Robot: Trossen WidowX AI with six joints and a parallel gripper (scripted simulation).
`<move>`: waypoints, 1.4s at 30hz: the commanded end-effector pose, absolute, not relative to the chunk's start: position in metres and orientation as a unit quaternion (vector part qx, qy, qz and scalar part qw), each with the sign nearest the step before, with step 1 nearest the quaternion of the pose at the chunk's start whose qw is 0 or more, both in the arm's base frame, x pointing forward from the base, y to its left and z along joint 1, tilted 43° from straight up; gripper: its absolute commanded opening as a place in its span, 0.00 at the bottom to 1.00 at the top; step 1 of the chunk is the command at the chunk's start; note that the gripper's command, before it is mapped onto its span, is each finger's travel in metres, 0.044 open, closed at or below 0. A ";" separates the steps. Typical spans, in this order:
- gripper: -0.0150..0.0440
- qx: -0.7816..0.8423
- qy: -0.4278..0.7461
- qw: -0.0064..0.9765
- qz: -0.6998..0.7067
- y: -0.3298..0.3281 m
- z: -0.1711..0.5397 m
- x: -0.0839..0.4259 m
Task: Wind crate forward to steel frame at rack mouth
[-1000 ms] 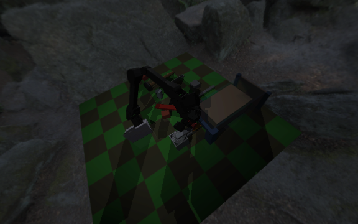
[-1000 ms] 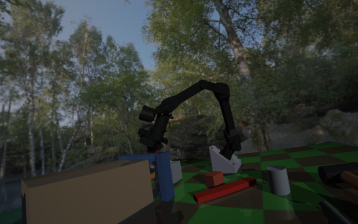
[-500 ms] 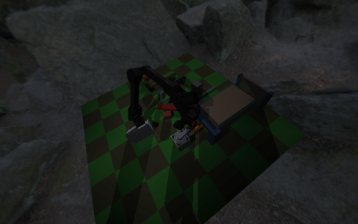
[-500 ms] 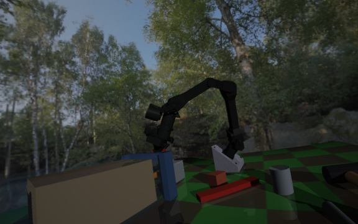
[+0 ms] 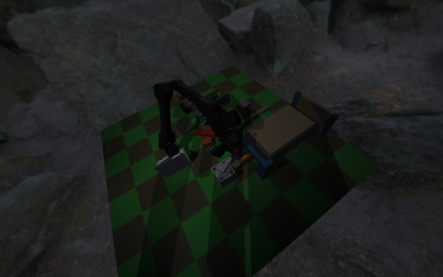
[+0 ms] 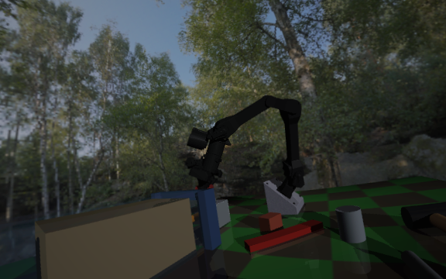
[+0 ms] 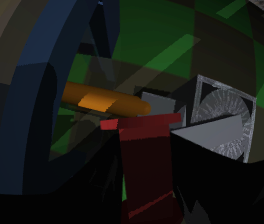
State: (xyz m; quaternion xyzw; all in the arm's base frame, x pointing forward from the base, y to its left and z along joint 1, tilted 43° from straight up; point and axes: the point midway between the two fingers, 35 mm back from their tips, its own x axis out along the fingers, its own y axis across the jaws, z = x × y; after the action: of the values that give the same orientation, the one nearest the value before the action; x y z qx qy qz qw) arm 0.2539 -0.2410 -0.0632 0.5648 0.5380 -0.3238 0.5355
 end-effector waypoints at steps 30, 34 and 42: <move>0.25 0.570 0.545 0.526 -0.319 -0.204 -0.040 0.220; 0.25 0.570 0.545 0.526 -0.319 -0.202 -0.038 0.215; 0.25 0.570 0.545 0.525 -0.319 -0.197 -0.035 0.205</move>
State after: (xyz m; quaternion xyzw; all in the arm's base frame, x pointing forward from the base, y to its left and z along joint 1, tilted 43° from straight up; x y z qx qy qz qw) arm 0.2160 -0.2042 -0.0371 0.5696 0.5370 -0.3184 0.5346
